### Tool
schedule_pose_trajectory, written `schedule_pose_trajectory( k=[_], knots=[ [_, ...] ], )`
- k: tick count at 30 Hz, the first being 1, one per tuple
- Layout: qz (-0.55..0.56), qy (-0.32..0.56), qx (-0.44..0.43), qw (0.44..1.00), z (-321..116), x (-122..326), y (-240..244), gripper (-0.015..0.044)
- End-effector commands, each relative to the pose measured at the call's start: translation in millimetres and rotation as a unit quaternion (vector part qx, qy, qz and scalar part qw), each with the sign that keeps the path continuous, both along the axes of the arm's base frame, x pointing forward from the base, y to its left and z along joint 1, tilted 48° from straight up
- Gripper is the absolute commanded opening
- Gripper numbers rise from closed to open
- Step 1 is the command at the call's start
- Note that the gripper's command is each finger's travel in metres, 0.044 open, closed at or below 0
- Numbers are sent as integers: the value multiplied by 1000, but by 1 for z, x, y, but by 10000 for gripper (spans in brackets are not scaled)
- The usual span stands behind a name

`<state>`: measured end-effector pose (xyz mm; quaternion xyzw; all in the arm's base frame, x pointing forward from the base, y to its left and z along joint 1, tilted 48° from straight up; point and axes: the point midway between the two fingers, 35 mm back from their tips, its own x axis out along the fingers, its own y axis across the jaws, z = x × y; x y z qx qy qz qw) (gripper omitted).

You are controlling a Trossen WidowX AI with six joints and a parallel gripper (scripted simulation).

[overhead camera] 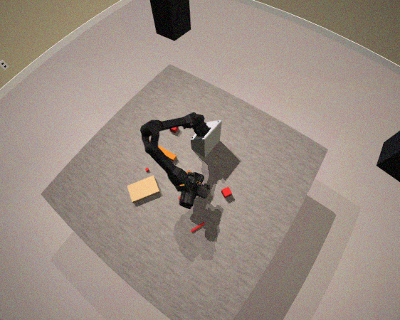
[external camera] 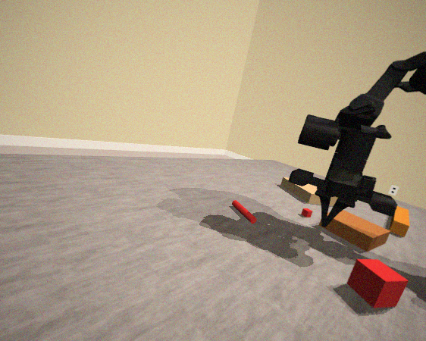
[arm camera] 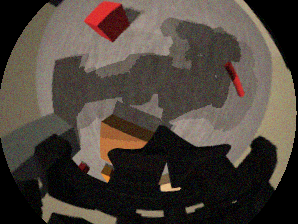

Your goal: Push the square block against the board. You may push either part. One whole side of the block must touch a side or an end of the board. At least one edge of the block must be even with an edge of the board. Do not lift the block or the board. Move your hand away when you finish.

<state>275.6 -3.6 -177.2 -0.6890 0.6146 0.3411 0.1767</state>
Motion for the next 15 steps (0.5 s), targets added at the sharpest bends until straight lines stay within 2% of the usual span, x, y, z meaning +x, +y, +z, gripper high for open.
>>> schedule_pose_trajectory(
  k=[1,15],
  knots=[
    [0,4,-3,1000,-7,-2,3,0],
    [-1,3,-3,1000,-23,-5,18,0]
  ],
)
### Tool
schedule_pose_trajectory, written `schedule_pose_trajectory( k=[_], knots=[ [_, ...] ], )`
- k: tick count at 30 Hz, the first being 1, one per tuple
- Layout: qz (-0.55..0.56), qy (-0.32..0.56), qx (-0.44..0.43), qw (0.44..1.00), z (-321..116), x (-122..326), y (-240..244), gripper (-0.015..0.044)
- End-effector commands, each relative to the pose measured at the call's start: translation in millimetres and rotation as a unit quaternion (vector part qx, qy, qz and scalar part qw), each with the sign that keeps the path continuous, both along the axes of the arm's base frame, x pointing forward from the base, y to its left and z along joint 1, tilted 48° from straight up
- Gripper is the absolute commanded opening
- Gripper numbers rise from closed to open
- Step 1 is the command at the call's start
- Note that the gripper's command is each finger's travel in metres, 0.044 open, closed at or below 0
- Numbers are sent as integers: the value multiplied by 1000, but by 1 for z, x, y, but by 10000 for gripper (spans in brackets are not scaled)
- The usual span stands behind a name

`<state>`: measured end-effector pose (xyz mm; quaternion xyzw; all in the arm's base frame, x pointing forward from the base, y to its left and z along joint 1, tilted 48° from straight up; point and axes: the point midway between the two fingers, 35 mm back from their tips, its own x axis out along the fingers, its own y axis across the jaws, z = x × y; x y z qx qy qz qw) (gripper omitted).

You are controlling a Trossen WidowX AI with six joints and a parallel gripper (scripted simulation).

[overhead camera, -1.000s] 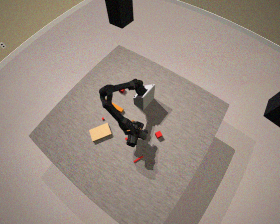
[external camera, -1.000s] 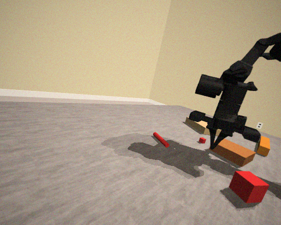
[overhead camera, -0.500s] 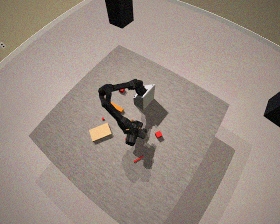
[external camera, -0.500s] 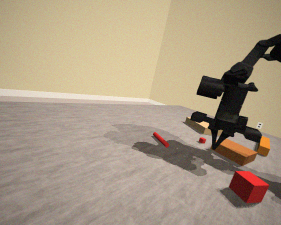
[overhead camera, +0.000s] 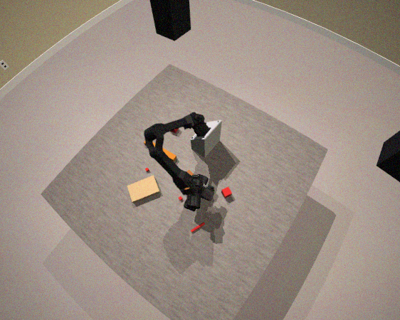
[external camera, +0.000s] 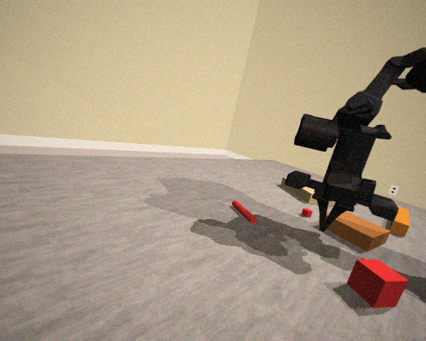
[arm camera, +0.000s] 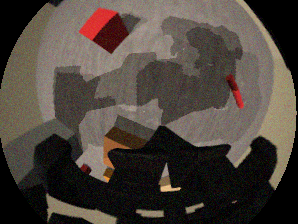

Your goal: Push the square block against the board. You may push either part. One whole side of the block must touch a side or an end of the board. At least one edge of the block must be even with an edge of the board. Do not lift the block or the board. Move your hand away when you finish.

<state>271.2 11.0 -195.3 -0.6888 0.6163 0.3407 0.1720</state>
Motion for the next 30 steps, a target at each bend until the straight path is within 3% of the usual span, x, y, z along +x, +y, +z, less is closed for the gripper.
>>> schedule_pose_trajectory(
  k=[1,11,16,22,30],
  knots=[
    [-1,0,1,1000,-7,-1,5,0],
    [-2,0,-1,1000,-18,-3,14,0],
    [-2,0,1,1000,21,-3,50,0],
    [-4,-2,1,1000,23,-3,52,0],
    [-90,-94,2,991,28,-17,49,0]
  ],
)
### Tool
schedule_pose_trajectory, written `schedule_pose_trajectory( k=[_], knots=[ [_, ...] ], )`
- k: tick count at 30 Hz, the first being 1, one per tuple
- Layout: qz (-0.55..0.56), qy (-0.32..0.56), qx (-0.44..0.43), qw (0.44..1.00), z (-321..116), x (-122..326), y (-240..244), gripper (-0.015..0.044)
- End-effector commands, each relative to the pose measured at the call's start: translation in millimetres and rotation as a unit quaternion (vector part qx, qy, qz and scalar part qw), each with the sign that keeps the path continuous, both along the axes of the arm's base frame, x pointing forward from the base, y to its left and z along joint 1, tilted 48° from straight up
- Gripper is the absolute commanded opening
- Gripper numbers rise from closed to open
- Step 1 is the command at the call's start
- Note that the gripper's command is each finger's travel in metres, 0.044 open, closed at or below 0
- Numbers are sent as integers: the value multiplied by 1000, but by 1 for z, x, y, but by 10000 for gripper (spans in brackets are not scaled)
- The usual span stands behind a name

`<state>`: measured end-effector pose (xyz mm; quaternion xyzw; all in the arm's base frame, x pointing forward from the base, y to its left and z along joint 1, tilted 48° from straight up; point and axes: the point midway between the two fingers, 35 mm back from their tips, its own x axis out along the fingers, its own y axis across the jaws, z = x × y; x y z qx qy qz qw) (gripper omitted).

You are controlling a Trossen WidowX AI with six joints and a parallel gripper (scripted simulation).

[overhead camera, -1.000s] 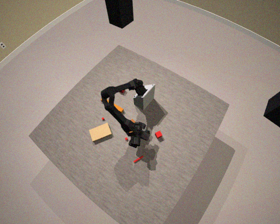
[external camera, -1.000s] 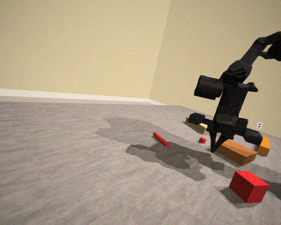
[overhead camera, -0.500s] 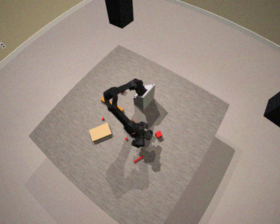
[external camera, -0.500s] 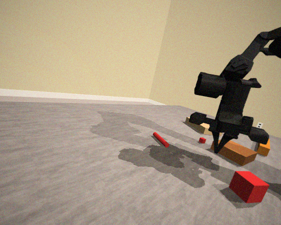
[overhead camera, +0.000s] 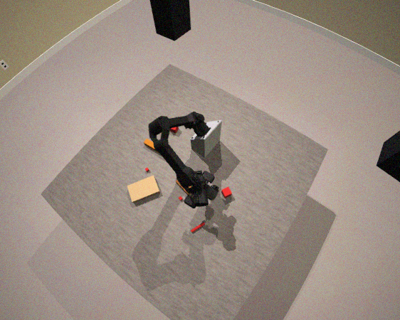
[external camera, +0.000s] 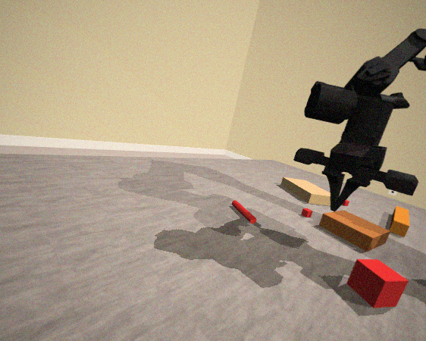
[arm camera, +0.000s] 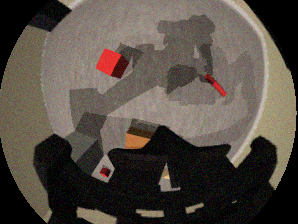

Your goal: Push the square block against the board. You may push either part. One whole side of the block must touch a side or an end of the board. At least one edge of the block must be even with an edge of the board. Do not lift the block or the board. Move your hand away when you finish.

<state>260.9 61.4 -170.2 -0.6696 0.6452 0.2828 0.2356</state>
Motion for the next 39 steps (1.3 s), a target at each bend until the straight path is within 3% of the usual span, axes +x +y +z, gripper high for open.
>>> schedule_pose_trajectory(
  k=[1,20,39],
  knots=[
    [-39,-40,1,998,3,-8,-2,0],
    [-258,-273,3,927,15,-44,-12,0],
    [-449,-477,3,756,28,-80,-26,0]
  ],
)
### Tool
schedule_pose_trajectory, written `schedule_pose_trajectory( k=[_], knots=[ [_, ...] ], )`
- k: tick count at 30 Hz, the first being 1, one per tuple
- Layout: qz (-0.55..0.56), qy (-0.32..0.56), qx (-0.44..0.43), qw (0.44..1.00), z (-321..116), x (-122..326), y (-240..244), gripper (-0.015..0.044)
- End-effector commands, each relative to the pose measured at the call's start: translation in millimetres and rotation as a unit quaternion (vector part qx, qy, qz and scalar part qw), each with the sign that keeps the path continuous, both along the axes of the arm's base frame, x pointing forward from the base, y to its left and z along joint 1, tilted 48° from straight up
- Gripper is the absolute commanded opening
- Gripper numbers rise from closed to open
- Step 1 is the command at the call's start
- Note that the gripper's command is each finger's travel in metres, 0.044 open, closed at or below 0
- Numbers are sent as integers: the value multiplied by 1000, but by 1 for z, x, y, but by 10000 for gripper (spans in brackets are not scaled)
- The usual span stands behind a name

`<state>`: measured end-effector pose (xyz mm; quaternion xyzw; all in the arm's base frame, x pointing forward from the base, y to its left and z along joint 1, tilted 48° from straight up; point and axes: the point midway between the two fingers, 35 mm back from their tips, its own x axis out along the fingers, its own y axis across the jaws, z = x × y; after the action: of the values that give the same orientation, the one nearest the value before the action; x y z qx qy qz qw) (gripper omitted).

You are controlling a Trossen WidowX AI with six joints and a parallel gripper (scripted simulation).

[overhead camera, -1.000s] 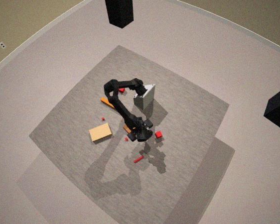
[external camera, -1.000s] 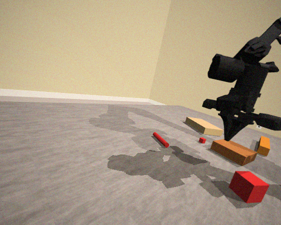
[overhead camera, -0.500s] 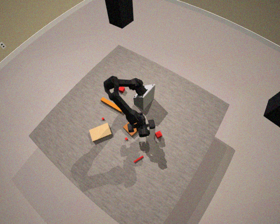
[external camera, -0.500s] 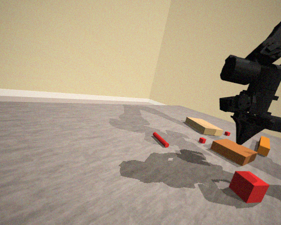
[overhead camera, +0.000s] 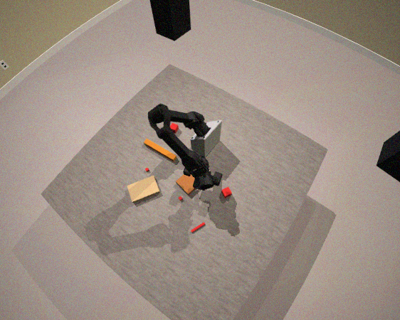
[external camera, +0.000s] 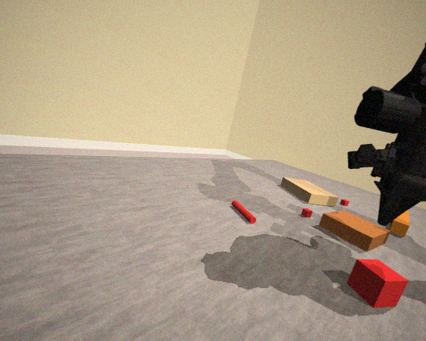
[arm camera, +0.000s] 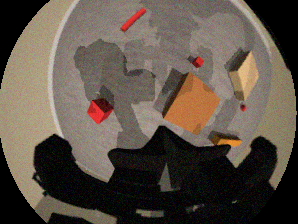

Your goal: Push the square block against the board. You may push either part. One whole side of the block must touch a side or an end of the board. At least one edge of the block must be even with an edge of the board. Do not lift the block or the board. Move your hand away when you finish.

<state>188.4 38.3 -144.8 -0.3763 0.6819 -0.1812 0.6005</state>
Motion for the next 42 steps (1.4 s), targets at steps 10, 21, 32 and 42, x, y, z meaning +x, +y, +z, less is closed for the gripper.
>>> schedule_pose_trajectory(
  k=[10,21,32,42],
  knots=[
    [-145,-152,0,978,10,-25,-12,0],
    [-152,-161,-3,975,-24,-28,-53,0],
    [-152,-161,-2,975,-26,-21,-54,0],
    [-152,-161,-1,975,-25,-6,-54,0]
  ],
)
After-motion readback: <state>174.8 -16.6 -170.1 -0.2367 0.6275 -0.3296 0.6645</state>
